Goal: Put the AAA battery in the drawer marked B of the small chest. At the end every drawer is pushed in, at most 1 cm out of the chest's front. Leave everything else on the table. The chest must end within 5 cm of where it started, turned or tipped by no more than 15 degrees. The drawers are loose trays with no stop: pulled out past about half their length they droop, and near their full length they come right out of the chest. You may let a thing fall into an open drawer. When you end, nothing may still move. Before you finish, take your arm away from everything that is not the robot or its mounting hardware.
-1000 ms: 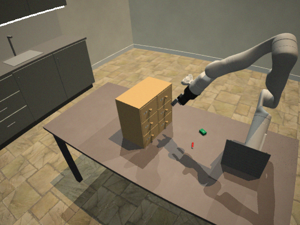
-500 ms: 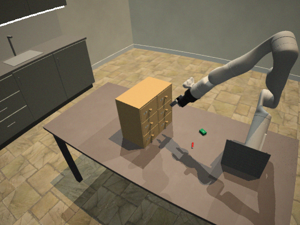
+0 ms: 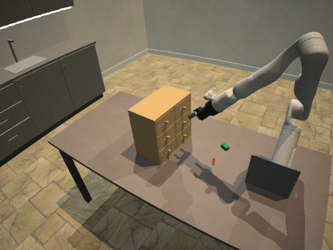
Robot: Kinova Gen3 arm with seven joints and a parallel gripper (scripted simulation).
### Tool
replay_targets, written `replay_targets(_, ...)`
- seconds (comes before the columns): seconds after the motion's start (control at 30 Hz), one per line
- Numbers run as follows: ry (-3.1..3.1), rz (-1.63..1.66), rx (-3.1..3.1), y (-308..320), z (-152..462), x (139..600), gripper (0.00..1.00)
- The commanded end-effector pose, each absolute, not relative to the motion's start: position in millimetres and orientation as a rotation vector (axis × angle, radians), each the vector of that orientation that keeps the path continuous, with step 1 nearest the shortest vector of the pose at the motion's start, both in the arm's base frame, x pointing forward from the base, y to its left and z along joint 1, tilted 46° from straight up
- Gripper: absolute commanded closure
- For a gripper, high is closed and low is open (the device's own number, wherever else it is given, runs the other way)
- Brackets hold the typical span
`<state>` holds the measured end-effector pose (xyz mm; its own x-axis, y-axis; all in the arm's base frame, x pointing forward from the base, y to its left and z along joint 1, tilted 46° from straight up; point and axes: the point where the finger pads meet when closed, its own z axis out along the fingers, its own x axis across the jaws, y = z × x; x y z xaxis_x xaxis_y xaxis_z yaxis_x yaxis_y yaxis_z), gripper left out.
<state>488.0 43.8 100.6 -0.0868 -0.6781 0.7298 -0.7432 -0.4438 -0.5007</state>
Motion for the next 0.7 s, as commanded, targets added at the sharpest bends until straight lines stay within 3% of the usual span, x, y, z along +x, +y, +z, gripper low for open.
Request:
replay_targets(0.0,-1.645,1.605,2.072,40.3,101.4,487.0,0.00)
replay_targets(0.67,-1.610,1.684,2.097,34.5,98.5,490.2,0.00)
